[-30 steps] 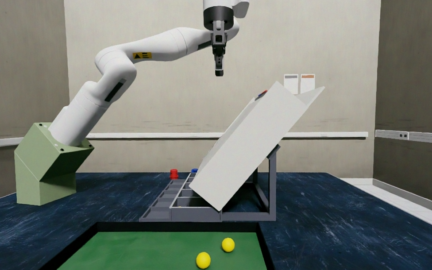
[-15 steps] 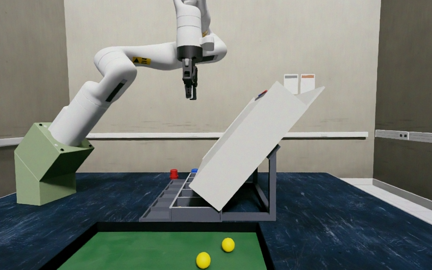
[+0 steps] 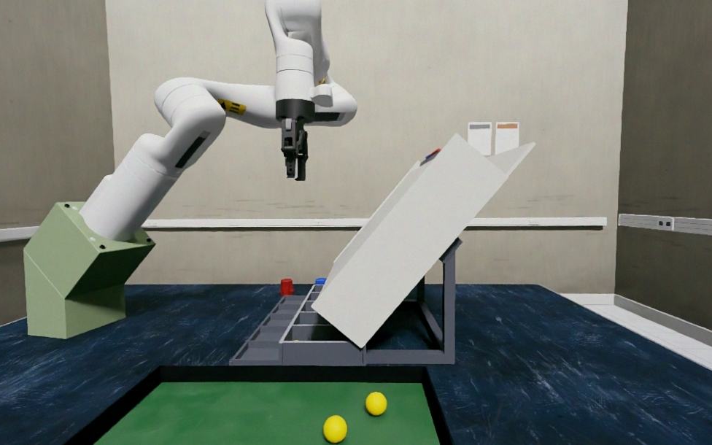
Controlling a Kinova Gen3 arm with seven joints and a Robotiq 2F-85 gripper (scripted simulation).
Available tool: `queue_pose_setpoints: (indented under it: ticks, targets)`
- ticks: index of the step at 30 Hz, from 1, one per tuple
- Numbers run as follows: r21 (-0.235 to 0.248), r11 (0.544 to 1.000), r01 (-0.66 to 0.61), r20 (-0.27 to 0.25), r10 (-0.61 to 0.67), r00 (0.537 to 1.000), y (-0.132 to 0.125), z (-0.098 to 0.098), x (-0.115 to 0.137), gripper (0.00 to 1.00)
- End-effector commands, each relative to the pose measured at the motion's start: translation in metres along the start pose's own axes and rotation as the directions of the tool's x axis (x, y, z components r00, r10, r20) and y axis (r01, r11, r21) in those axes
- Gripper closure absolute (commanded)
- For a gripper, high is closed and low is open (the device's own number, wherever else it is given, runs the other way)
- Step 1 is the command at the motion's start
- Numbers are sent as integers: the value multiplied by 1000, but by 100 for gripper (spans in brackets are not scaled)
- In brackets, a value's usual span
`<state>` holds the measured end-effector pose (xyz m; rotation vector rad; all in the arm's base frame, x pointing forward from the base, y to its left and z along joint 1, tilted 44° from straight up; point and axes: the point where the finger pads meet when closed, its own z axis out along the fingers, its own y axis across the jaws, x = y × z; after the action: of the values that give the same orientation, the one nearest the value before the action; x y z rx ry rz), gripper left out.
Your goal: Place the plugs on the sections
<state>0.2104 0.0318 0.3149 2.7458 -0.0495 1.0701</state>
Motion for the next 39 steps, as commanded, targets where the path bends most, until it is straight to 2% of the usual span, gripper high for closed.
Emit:
queue_pose_setpoints:
  ticks: [1,36,37,39]
  targets:
    - [-2,1000,3,1,-3,1000,0,0,0,0]
    - [0,1000,0,0,0,1000,0,0,0,0]
    - [0,1000,0,0,0,1000,0,0,0,50]
    - [0,1000,0,0,0,1000,0,0,0,50]
